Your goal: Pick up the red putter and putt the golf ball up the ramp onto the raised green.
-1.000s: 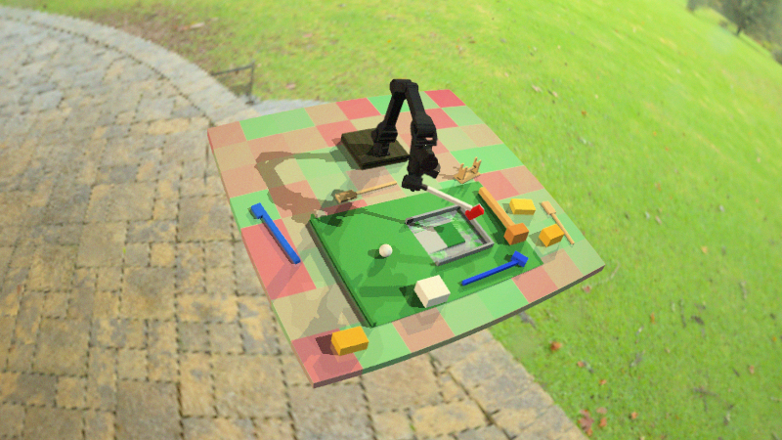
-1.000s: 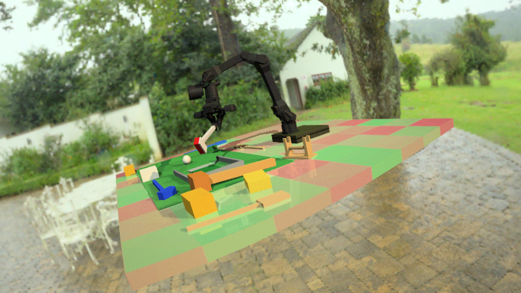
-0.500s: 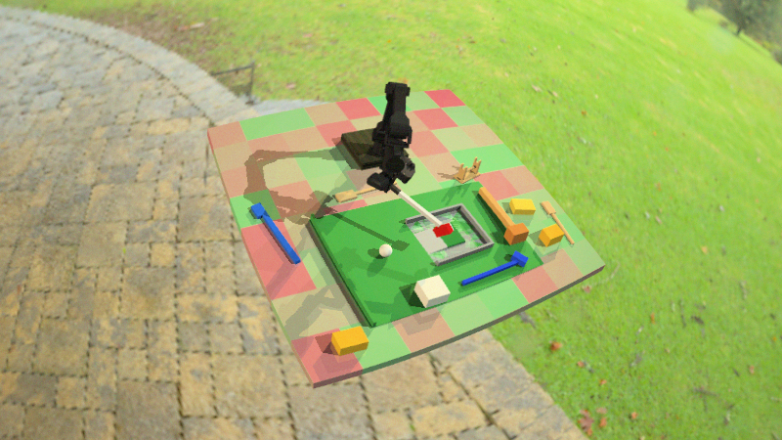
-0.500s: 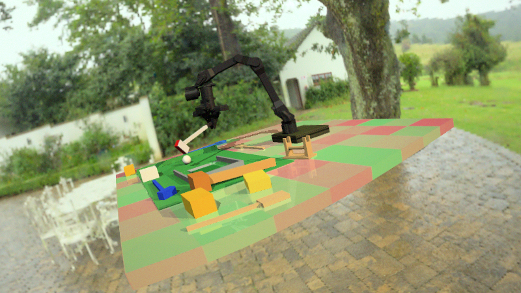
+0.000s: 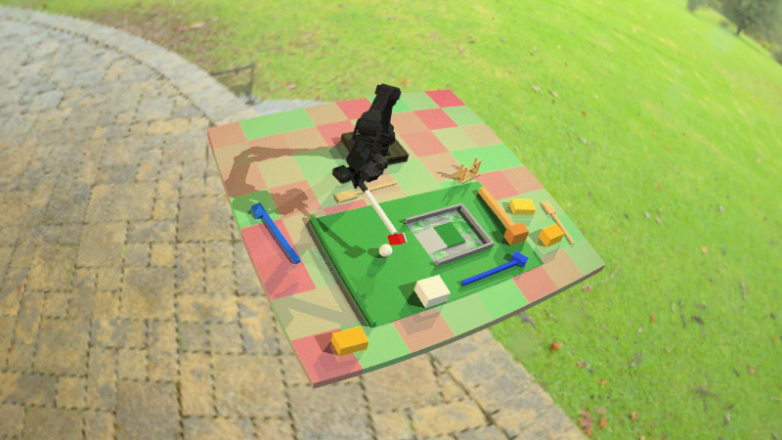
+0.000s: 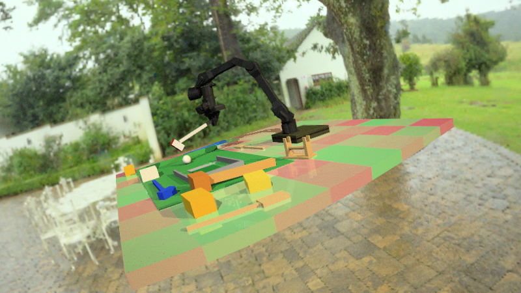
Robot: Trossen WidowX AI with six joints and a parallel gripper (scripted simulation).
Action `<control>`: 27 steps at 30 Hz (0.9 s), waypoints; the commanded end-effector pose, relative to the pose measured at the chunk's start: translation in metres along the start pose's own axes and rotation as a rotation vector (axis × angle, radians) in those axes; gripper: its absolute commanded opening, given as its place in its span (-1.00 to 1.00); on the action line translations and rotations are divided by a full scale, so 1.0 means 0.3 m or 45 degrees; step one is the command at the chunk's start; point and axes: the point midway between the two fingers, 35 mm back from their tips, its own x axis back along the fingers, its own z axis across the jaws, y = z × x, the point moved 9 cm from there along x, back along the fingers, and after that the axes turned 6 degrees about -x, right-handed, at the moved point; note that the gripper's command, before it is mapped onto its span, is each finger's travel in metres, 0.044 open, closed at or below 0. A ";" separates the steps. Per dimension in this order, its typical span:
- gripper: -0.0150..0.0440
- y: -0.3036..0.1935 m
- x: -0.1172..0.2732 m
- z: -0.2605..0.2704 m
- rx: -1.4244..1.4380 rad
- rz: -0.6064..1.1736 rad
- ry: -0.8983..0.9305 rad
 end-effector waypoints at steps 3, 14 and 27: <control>-0.49 -0.073 0.013 -0.100 -0.170 0.014 -0.014; -0.49 -0.083 -0.049 -0.113 -0.190 0.016 -0.015; -0.49 -0.086 -0.137 -0.112 -0.190 0.016 -0.015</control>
